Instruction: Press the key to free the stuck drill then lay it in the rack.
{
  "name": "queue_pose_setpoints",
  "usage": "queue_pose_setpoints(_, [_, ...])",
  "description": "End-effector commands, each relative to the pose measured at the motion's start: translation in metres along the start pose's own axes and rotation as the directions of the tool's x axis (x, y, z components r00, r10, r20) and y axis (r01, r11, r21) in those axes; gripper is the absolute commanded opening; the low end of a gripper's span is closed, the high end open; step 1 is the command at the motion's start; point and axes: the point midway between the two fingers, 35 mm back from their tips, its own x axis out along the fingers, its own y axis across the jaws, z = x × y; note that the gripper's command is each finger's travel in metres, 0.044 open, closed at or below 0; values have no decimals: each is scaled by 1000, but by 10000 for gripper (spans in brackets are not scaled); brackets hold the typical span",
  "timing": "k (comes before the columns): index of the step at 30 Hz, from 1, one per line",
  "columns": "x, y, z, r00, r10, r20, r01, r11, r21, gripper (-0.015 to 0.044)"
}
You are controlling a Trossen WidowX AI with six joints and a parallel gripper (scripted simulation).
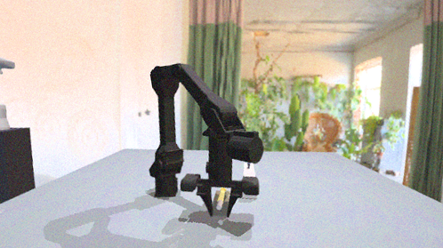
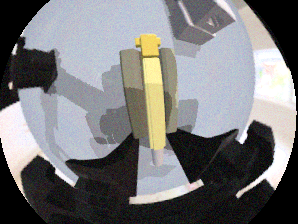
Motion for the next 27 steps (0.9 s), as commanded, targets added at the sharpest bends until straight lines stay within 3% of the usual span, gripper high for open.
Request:
queue_pose_setpoints(1, [-1, 0, 0, 1000, 2, 1, -2, 1000, 0, 289])
queue_pose_setpoints(7, [-1, 0, 0, 1000, 2, 1, -2, 1000, 0, 440])
queue_pose_setpoints(27, [-80, 0, 0, 1000, 0, 1, 0, 1000, -3, 440])
